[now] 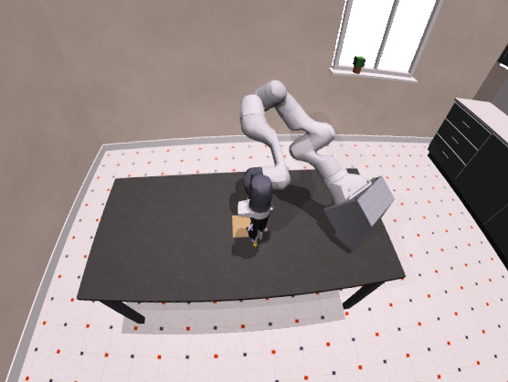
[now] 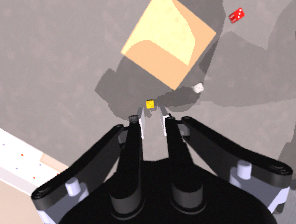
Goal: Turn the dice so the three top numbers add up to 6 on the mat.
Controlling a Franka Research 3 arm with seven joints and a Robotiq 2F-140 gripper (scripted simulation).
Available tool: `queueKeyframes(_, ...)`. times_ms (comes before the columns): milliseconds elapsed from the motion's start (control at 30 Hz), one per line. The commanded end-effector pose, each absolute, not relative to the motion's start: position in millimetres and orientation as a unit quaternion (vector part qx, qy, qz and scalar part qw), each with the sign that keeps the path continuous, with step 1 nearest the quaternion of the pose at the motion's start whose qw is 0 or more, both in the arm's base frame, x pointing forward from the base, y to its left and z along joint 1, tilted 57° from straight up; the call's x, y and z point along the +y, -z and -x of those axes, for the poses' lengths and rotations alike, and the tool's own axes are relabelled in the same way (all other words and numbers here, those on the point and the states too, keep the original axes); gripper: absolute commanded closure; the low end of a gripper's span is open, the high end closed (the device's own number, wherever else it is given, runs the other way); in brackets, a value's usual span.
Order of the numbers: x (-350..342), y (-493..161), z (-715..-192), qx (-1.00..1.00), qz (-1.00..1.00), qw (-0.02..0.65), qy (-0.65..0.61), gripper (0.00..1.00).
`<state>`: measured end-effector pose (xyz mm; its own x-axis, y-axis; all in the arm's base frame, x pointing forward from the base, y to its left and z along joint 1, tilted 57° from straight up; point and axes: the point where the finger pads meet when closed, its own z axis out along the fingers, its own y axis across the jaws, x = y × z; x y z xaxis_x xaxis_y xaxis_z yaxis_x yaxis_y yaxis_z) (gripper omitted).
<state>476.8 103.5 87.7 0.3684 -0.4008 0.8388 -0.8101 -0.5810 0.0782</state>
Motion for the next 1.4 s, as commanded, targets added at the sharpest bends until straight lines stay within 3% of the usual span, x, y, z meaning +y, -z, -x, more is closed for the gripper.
queueKeyframes(0, 100.8, -84.3, -480.4, -0.383, -0.790, 0.247, -0.410, 0.81)
queueKeyframes(1367, 73.8, -63.6, -498.4, -0.383, -0.790, 0.247, -0.410, 0.81)
